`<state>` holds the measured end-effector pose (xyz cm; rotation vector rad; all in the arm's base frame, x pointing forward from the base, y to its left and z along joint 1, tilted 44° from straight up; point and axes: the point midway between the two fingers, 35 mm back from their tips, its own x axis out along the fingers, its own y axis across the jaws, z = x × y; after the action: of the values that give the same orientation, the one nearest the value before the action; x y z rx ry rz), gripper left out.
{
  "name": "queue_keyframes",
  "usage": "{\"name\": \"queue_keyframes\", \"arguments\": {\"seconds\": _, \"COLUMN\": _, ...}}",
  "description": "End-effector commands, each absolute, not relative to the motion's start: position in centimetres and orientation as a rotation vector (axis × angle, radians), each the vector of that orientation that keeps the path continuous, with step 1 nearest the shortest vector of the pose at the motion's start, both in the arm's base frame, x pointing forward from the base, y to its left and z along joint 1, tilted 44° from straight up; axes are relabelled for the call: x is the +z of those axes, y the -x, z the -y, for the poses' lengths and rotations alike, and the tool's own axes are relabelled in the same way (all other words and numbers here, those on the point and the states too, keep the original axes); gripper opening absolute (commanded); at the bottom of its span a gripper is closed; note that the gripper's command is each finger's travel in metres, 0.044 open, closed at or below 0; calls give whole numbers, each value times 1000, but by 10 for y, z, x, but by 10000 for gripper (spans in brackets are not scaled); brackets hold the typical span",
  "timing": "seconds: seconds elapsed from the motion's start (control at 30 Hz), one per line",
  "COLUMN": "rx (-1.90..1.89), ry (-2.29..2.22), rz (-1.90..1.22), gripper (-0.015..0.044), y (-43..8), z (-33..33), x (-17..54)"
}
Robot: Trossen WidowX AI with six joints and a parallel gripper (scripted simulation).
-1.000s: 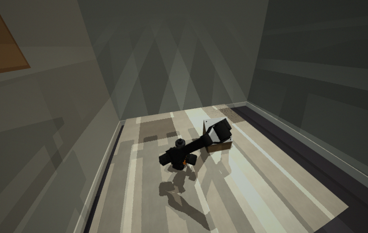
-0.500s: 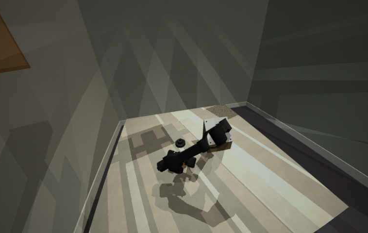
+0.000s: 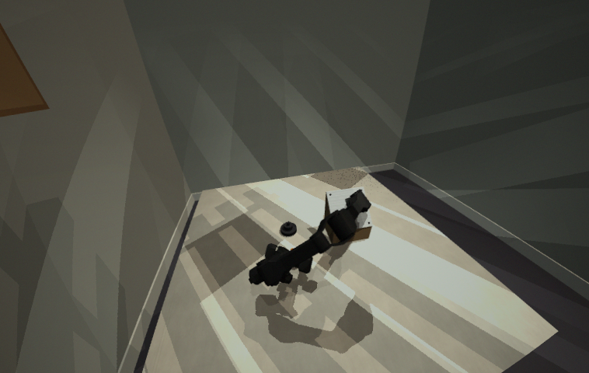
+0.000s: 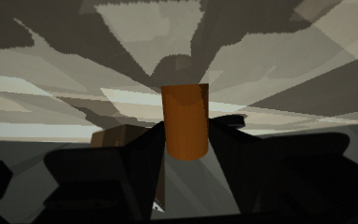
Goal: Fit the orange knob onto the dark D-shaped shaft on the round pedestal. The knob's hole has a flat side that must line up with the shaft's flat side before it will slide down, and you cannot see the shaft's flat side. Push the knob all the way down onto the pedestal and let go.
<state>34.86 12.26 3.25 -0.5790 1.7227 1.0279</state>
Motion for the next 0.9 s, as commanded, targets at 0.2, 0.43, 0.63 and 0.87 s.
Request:
{"name": "queue_keyframes", "arguments": {"seconds": 0.2, "rx": 1008, "ry": 640, "rz": -1804, "gripper": 179, "y": -354, "z": -128, "x": 37}}
{"name": "queue_keyframes", "arguments": {"seconds": 0.43, "rx": 1006, "ry": 641, "rz": -1799, "gripper": 179, "y": -355, "z": -128, "x": 38}}
{"name": "queue_keyframes", "arguments": {"seconds": 0.63, "rx": 1013, "ry": 622, "rz": -1779, "gripper": 179, "y": -355, "z": -127, "x": 38}}
{"name": "queue_keyframes", "arguments": {"seconds": 0.87, "rx": 1013, "ry": 621, "rz": -1778, "gripper": 179, "y": -357, "z": -129, "x": 40}}
